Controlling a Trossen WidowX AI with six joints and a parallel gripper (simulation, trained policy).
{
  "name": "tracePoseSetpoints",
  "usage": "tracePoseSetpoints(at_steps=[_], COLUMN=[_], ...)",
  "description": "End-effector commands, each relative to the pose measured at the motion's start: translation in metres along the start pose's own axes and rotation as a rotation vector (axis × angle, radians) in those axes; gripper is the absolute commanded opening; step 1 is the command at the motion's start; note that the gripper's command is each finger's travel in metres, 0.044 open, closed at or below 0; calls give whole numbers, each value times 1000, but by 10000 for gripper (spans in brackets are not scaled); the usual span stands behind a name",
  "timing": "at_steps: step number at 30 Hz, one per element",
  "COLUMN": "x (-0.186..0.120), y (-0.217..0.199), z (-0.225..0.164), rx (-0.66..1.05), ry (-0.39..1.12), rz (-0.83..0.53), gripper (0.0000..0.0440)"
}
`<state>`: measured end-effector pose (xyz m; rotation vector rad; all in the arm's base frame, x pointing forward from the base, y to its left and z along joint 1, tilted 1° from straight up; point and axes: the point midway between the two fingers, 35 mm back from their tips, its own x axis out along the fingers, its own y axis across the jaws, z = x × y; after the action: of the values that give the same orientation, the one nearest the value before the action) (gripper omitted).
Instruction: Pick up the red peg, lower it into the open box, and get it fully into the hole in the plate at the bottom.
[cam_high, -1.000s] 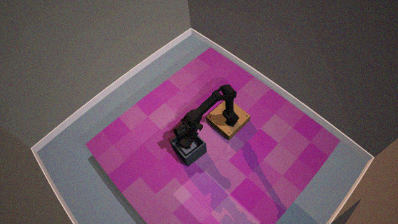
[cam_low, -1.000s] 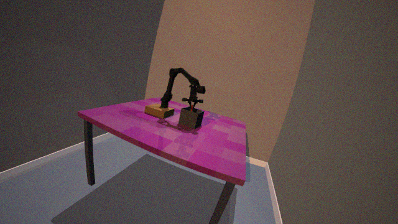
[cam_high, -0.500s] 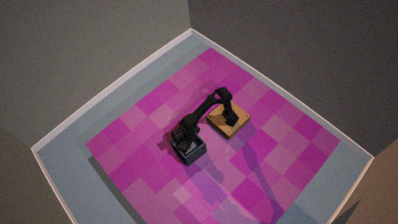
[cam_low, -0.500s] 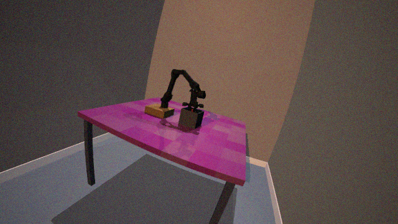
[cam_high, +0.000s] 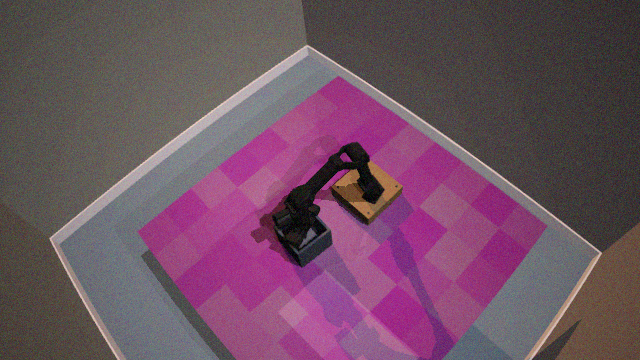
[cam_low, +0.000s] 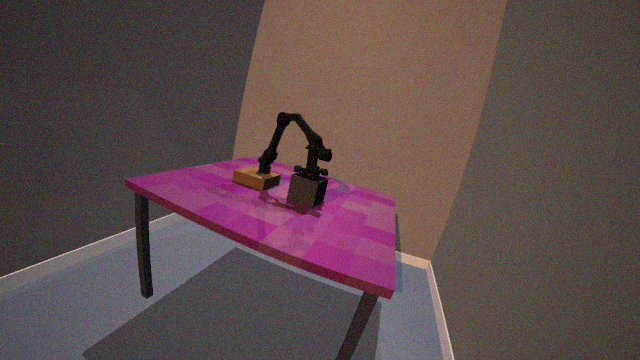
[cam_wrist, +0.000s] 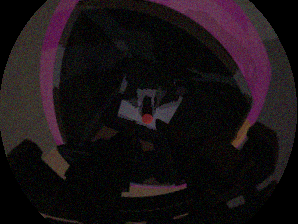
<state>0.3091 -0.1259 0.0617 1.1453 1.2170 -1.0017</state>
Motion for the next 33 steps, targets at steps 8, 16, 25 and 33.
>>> tracePoseSetpoints(at_steps=[8,16,25,33], x=[-32,-59,-92,-138], y=[14,22,32,40], z=[8,14,23,32], rx=[21,26,10,-36], ry=[76,117,137,112], rz=[98,178,277,397], gripper=[178,205,224,234])
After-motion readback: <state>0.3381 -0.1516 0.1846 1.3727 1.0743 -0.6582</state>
